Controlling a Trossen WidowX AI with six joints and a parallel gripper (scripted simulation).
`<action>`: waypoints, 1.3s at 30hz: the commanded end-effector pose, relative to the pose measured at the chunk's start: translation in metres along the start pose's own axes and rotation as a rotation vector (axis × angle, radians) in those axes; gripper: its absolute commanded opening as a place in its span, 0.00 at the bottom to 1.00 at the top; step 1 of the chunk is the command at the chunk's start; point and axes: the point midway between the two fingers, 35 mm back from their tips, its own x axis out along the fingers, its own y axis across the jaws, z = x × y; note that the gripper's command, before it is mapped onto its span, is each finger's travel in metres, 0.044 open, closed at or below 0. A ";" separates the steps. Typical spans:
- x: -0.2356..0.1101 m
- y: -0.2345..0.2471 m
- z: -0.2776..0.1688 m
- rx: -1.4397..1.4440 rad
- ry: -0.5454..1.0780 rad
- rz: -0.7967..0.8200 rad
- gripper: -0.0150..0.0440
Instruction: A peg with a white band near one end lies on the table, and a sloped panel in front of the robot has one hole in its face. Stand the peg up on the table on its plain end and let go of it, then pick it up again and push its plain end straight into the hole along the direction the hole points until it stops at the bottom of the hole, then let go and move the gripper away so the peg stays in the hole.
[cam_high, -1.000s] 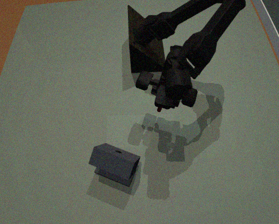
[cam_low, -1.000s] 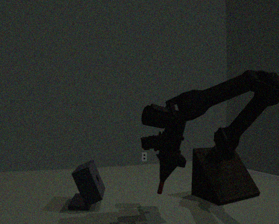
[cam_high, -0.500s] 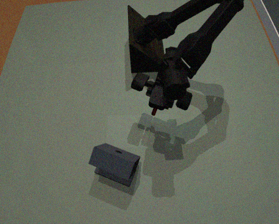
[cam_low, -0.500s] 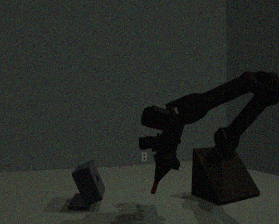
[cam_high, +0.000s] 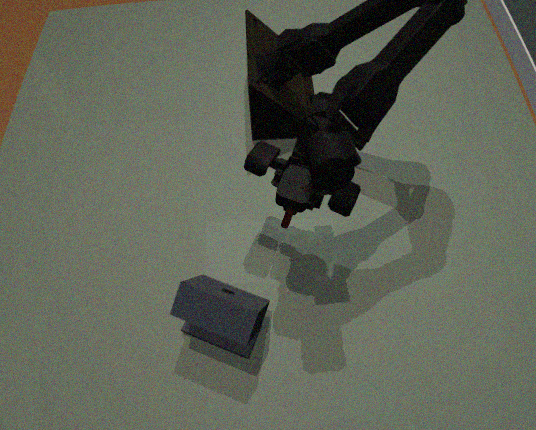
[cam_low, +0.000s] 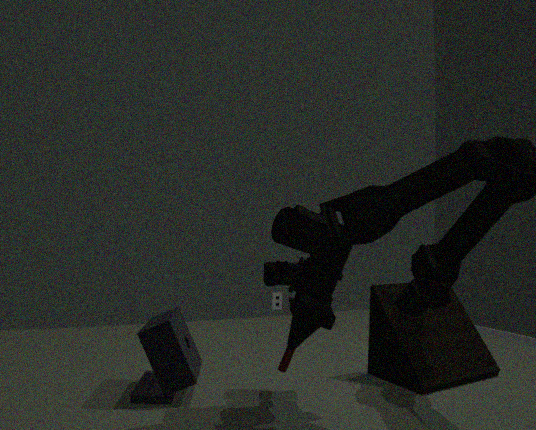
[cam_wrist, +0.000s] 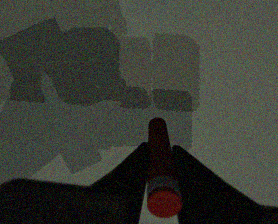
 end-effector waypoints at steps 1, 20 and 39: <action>0.003 -0.004 0.002 0.019 -0.020 -0.006 0.25; 0.011 -0.016 0.013 0.086 -0.125 -0.005 0.25; 0.015 -0.026 0.023 0.158 -0.233 0.011 0.25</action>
